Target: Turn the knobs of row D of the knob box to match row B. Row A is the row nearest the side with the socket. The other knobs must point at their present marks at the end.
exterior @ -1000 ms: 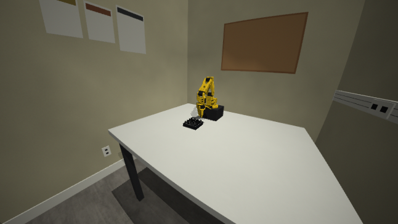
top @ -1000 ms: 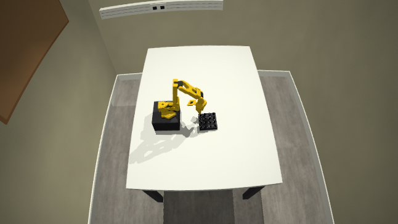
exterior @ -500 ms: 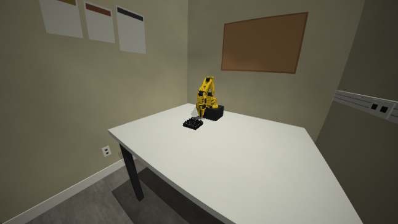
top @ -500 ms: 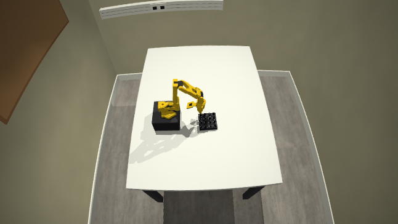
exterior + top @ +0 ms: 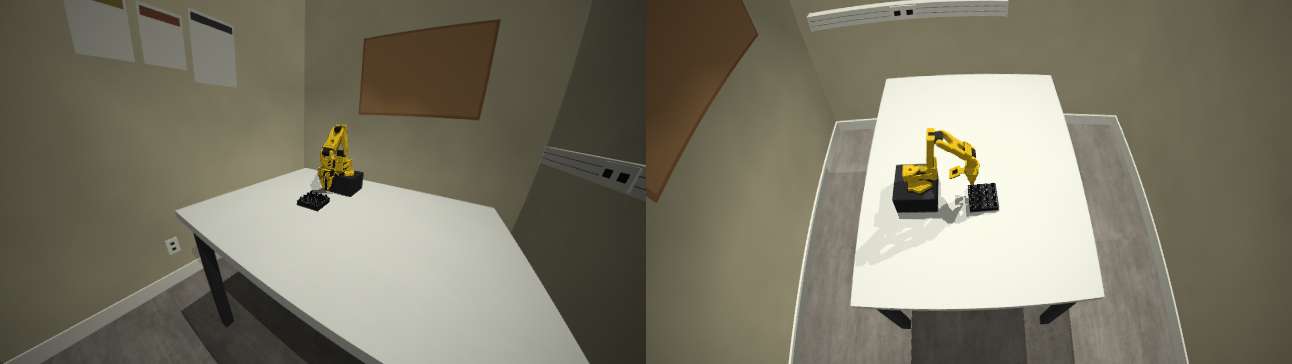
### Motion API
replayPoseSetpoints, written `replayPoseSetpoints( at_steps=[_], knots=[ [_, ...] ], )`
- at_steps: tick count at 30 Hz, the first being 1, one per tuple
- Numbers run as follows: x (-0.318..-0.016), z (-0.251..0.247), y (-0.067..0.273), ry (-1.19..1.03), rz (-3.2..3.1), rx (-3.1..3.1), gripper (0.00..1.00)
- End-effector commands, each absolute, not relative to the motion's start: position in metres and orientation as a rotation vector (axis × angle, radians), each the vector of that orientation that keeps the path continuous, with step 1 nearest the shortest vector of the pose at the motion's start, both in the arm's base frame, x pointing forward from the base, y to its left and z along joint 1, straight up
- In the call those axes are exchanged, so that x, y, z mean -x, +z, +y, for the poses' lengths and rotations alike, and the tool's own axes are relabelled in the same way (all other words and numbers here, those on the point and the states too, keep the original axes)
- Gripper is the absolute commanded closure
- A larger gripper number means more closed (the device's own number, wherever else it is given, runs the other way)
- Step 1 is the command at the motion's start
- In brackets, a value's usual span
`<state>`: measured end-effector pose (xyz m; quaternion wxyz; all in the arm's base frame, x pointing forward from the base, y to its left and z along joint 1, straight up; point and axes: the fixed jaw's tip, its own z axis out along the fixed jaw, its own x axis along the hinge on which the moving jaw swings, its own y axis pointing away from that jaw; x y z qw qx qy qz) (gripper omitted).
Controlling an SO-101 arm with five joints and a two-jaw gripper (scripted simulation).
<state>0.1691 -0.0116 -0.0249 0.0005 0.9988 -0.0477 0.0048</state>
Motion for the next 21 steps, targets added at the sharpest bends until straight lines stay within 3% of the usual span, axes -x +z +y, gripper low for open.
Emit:
replayPoseSetpoints(
  at_steps=[1,21],
  knots=[
    [-0.1695,-0.0093,-0.0253,0.001,-0.094,-3.140,0.90],
    [-0.1692,-0.0092,-0.0253,0.001,-0.081,-3.141,0.90]
  ],
)
